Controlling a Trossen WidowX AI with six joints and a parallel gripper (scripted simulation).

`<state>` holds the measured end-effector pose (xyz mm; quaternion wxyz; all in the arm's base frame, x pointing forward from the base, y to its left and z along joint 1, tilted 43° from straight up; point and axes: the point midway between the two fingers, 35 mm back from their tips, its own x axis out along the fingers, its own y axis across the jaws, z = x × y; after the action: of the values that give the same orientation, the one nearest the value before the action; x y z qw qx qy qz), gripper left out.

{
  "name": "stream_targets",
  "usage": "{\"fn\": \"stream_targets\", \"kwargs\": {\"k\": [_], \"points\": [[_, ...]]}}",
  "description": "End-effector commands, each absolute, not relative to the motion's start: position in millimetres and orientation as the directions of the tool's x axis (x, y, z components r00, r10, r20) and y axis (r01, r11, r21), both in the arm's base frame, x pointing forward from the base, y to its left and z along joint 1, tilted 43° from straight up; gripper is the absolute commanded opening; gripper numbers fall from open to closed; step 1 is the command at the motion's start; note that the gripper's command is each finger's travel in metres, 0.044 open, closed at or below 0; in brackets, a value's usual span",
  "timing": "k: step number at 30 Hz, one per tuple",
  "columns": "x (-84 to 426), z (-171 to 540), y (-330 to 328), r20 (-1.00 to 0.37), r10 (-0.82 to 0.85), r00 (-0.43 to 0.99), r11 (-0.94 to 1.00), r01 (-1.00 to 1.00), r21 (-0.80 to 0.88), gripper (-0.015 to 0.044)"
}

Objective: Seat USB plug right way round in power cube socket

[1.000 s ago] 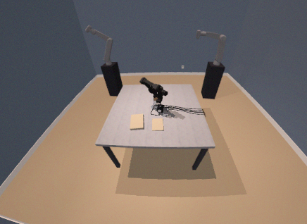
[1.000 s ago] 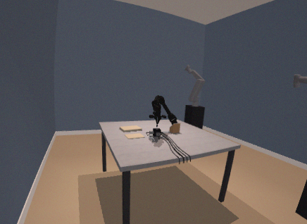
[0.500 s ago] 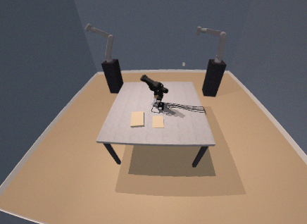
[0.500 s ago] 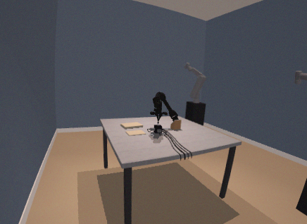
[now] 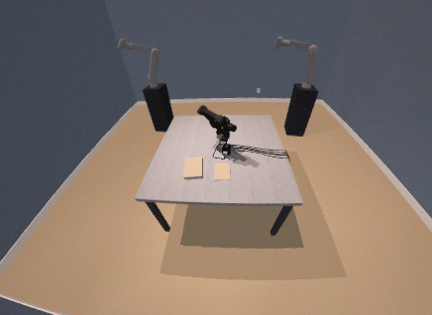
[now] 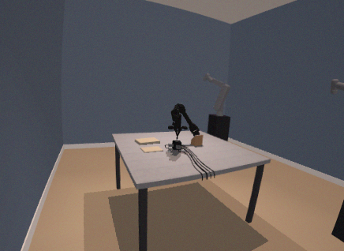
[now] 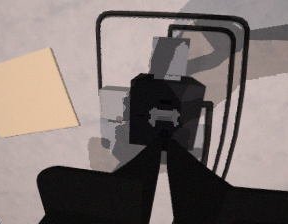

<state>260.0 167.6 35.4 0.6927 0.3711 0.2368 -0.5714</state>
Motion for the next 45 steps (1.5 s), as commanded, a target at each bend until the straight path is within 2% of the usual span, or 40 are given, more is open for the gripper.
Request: {"fn": "stream_targets", "kwargs": {"k": [1,45], "points": [[260.1,34.4,167.0,-0.757,-0.611,0.230,0.068,0.968,0.240,0.0000],[261.3,29.1,165.3,-0.775,-0.587,0.233,0.064,0.968,0.242,0.0000]]}}
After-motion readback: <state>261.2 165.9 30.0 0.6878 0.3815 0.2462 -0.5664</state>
